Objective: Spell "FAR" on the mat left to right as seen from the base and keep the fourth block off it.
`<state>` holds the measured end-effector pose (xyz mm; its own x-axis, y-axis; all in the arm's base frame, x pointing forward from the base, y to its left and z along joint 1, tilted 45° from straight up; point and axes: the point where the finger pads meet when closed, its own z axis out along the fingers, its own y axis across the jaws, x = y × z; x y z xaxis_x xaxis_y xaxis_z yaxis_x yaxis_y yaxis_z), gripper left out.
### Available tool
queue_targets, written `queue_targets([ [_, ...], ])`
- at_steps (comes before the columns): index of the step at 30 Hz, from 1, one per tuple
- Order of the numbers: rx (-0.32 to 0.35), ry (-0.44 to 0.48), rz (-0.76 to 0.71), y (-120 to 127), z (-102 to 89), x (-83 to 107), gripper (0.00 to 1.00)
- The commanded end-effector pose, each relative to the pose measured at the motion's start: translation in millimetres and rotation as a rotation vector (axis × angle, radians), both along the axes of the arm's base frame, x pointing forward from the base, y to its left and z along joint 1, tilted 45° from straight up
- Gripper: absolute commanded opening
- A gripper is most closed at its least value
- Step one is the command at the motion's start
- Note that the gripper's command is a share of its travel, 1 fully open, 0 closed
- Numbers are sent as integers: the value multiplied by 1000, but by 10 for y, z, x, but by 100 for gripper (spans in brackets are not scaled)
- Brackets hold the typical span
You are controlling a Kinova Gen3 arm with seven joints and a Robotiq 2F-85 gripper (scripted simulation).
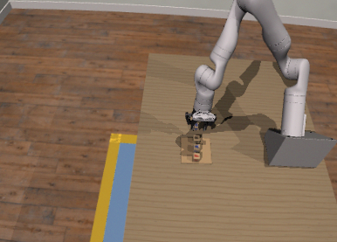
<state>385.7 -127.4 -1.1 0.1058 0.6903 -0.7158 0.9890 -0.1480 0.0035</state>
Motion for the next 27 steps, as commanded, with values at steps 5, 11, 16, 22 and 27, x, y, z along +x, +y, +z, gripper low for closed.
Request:
queue_targets([
  [5,6,0,6,44,9,18,100],
  [11,5,0,6,44,9,18,100],
  [16,5,0,6,44,9,18,100],
  [22,5,1,5,53,19,17,100],
  [27,8,1,6,112,64,28,100],
])
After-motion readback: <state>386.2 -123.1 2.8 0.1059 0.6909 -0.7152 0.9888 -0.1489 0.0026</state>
